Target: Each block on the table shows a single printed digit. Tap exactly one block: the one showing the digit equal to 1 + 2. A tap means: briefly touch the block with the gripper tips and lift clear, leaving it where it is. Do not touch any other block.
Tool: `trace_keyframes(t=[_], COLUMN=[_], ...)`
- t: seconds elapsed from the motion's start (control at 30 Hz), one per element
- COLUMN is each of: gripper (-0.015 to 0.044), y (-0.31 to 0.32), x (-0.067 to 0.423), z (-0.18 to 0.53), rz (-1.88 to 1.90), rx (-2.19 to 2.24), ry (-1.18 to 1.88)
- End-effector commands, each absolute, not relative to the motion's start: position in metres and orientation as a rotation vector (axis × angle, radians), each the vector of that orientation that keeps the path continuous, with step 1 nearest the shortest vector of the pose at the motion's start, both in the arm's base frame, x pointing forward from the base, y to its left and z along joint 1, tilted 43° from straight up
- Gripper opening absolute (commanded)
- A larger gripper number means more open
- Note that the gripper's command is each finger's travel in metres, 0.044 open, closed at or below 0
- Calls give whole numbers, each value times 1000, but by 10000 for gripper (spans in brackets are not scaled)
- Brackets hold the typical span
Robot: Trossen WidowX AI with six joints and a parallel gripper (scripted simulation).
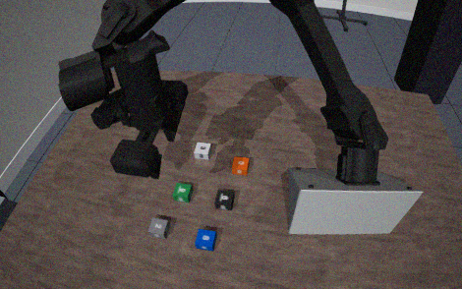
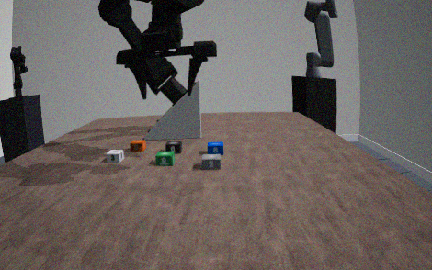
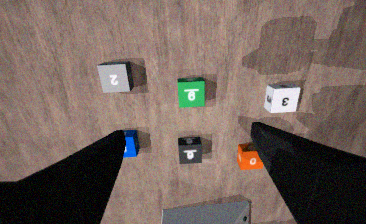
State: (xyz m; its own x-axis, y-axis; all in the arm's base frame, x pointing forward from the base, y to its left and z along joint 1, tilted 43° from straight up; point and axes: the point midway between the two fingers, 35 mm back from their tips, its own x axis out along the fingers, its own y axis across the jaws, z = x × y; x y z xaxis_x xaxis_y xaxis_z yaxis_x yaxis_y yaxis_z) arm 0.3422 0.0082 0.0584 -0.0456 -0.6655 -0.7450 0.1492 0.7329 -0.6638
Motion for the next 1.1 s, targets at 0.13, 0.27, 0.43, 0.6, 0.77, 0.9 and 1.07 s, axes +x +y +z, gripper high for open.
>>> trace_keyframes(t=[0.13,0.27,0.43,0.6,0.77,0.9,1.07], gripper=[400,400,400,400,400,400,400], y=[6,6,-2,-61,-88,-88,-88], x=[341,341,339,317,298,298,298], z=[59,59,67,122,146,146,146], rz=[-696,-696,-694,-693,-700,-700,-700], rx=[-451,-451,-450,-451,-457,-457,-457], ry=[1480,1480,1481,1481,1481,1481,1481])
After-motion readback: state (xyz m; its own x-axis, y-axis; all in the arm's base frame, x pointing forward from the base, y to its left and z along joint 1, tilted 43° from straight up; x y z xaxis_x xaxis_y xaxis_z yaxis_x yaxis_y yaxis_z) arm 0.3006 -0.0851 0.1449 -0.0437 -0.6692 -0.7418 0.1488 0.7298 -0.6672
